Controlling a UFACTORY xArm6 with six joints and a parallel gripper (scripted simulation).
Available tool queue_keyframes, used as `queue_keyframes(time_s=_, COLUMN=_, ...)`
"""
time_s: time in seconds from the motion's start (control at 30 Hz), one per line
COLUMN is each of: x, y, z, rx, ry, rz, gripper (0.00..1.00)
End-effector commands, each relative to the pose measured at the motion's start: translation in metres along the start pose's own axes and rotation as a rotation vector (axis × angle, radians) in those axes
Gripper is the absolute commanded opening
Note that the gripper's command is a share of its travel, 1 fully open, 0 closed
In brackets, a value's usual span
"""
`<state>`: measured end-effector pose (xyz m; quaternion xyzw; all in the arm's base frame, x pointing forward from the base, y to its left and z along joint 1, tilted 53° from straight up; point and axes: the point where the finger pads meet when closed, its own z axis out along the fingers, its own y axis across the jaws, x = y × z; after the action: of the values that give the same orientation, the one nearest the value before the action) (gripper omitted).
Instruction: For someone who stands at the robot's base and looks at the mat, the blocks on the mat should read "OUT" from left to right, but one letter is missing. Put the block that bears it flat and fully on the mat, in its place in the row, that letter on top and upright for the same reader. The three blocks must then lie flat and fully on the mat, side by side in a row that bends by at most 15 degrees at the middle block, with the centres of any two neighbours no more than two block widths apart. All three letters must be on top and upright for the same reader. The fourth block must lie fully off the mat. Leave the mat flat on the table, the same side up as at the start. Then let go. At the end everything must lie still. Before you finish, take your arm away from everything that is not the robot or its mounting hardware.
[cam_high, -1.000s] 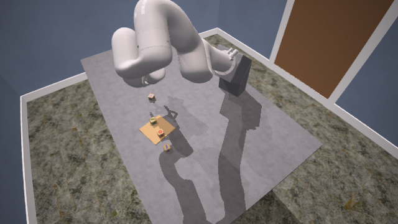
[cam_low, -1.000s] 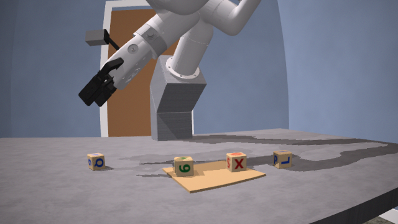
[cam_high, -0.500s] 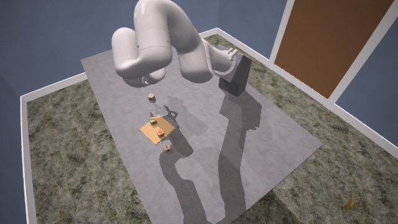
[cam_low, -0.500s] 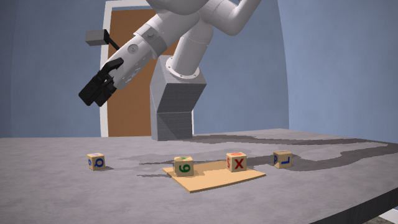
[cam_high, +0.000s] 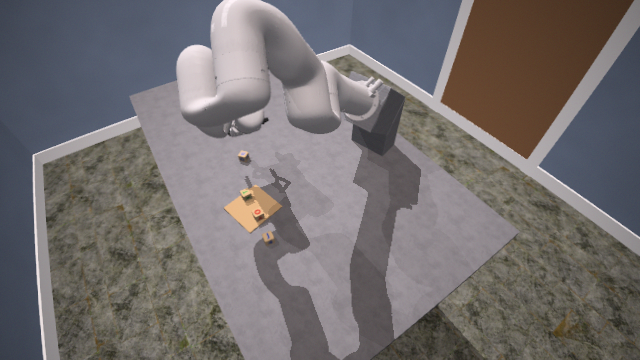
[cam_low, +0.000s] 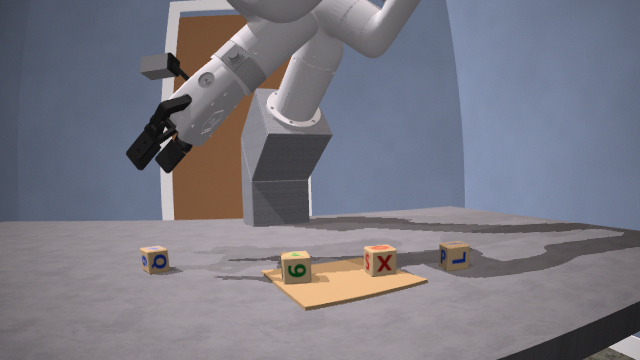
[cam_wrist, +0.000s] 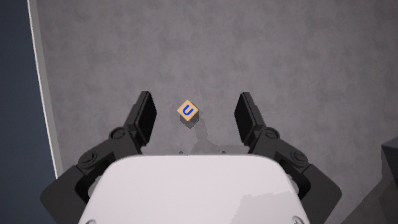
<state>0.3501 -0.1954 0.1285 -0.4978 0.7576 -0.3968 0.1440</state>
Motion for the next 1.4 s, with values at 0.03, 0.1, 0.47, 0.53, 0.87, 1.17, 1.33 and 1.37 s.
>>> queue_keyframes(time_s=0.03, x=0.002, y=0.017, z=0.002, rx=-0.091, ry=-0.010, rz=0.128, gripper=1.00)
queue_keyframes(time_s=0.1, x=0.003, y=0.022, z=0.003, rx=-0.118, ry=-0.012, rz=0.171, gripper=1.00)
queue_keyframes(time_s=0.47, x=-0.002, y=0.050, z=0.002, rx=-0.292, ry=-0.032, rz=0.465, gripper=1.00)
queue_keyframes(time_s=0.53, x=-0.002, y=0.050, z=0.002, rx=-0.292, ry=-0.032, rz=0.465, gripper=1.00)
queue_keyframes(time_s=0.87, x=-0.012, y=0.065, z=-0.002, rx=-0.450, ry=-0.056, rz=0.772, gripper=1.00)
queue_keyframes(time_s=1.17, x=-0.020, y=0.066, z=-0.005, rx=-0.556, ry=-0.079, rz=1.009, gripper=1.00)
queue_keyframes(time_s=1.33, x=-0.023, y=0.063, z=-0.006, rx=-0.612, ry=-0.096, rz=1.145, gripper=1.00)
queue_keyframes(time_s=1.37, x=-0.024, y=0.062, z=-0.006, rx=-0.623, ry=-0.100, rz=1.172, gripper=1.00)
